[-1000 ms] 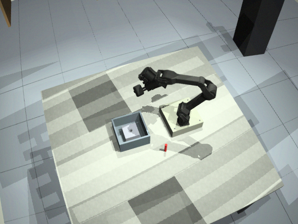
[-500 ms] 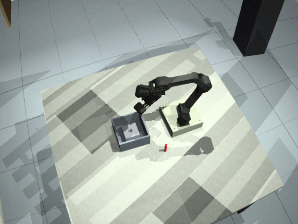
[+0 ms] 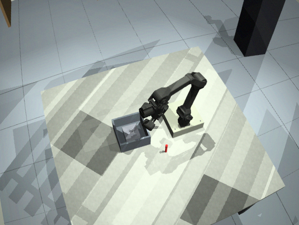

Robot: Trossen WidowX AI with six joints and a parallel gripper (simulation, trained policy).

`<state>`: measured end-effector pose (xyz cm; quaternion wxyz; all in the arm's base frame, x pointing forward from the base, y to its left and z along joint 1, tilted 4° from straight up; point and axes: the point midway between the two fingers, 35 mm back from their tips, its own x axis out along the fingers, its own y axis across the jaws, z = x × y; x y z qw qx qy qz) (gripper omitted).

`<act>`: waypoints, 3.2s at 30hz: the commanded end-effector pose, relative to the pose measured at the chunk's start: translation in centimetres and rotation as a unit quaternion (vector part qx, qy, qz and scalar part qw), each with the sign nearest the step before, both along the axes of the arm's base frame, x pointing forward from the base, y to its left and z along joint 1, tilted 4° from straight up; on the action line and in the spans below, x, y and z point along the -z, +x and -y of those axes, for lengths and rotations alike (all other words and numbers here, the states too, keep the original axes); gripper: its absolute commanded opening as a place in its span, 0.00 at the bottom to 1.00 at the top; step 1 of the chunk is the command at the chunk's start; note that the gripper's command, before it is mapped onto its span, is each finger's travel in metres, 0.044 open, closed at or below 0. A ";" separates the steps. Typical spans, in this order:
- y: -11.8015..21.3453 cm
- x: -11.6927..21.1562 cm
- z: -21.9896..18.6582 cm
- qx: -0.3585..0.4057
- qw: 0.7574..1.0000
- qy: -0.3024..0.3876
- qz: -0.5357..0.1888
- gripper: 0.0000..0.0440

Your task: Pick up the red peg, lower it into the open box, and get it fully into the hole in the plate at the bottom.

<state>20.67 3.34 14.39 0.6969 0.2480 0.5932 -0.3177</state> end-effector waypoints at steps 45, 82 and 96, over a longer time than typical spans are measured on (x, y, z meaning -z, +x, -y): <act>-4.5 15.4 -10.1 -0.068 0.993 -0.002 -0.096 0.97; -0.9 10.5 -9.0 -0.064 0.994 -0.054 -0.070 0.00; 3.4 5.8 -6.4 0.002 0.998 -0.064 -0.018 0.00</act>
